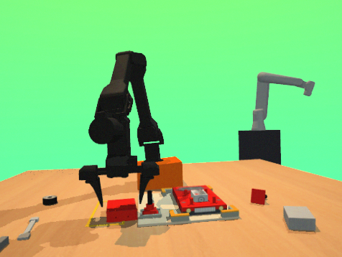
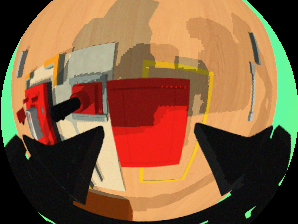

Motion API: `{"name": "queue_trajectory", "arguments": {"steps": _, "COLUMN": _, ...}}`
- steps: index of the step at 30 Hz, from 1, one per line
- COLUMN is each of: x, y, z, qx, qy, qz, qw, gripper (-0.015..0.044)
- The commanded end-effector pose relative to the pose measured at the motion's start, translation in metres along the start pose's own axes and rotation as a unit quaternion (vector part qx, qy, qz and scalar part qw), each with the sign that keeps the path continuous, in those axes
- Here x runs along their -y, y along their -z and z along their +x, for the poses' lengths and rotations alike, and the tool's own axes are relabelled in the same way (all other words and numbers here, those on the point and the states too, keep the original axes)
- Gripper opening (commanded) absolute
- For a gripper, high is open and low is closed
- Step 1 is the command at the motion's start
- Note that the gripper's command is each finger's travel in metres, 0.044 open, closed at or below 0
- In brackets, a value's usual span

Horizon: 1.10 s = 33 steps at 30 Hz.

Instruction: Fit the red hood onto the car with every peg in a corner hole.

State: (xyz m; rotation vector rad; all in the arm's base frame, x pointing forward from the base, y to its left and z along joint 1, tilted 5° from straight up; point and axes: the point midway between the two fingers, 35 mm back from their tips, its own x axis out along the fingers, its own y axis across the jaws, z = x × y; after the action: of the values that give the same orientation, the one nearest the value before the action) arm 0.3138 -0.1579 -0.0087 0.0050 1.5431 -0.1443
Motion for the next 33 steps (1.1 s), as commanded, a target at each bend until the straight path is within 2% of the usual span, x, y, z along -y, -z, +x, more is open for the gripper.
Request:
{"name": "queue_trajectory", "arguments": {"steps": 1, "x": 0.000, "y": 0.002, "z": 0.004, "qx": -0.004, "qy": 0.001, "qz": -0.003, "qw": 1.000, "gripper": 0.0440}}
{"name": "queue_trajectory", "arguments": {"steps": 25, "x": 0.000, "y": 0.003, "z": 0.015, "qx": -0.004, "qy": 0.001, "qz": -0.003, "qw": 1.000, "gripper": 0.0440}}
{"name": "queue_trajectory", "arguments": {"steps": 29, "x": 0.000, "y": 0.000, "z": 0.012, "qx": 0.000, "qy": 0.000, "qz": 0.000, "qw": 1.000, "gripper": 0.0335}}
{"name": "queue_trajectory", "arguments": {"steps": 33, "x": 0.000, "y": 0.000, "z": 0.012, "qx": 0.000, "qy": 0.000, "qz": 0.000, "qw": 1.000, "gripper": 0.0308}}
